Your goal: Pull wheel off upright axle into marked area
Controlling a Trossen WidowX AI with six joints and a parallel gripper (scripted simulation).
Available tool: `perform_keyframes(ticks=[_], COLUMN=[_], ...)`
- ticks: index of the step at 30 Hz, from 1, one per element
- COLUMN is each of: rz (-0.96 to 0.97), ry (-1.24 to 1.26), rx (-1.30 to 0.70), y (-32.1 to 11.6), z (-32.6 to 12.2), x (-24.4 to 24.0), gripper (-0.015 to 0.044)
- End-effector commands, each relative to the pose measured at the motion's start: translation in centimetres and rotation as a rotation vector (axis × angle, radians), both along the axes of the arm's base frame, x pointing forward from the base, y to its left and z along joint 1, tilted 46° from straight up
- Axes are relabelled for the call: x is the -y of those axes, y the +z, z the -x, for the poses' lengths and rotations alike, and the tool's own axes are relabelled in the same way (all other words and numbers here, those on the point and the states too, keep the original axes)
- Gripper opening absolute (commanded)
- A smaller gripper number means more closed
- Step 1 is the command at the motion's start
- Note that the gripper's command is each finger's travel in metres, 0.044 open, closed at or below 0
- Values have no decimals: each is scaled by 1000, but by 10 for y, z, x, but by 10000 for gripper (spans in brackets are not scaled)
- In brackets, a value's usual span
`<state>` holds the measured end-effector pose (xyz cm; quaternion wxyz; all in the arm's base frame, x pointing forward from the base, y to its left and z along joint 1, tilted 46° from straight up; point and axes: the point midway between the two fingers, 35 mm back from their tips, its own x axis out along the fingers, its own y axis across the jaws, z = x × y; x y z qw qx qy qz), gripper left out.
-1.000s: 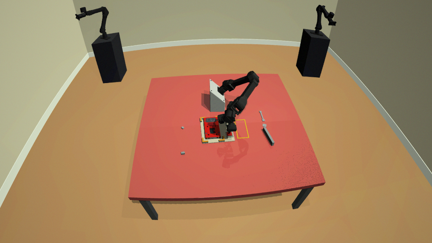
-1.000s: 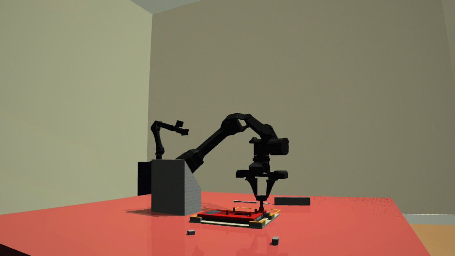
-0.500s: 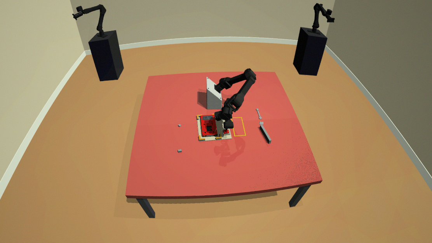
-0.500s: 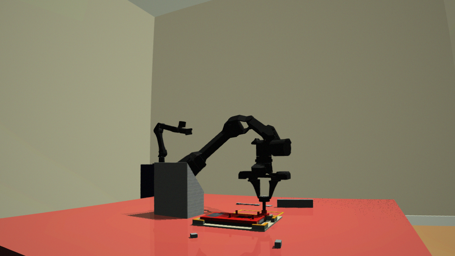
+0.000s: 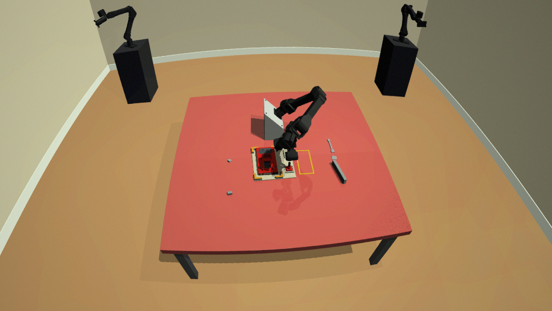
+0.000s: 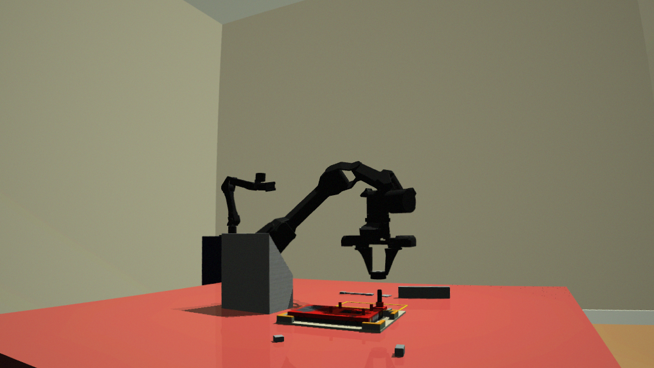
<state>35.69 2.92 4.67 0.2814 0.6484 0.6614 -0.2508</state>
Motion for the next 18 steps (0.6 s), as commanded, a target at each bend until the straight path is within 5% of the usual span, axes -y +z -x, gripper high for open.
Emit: perform_keyframes(ticks=[1, 18], rz=[7, 5], ry=[5, 1], rx=[17, 7], y=[8, 42], z=[0, 27], x=[7, -31], gripper=[0, 0])
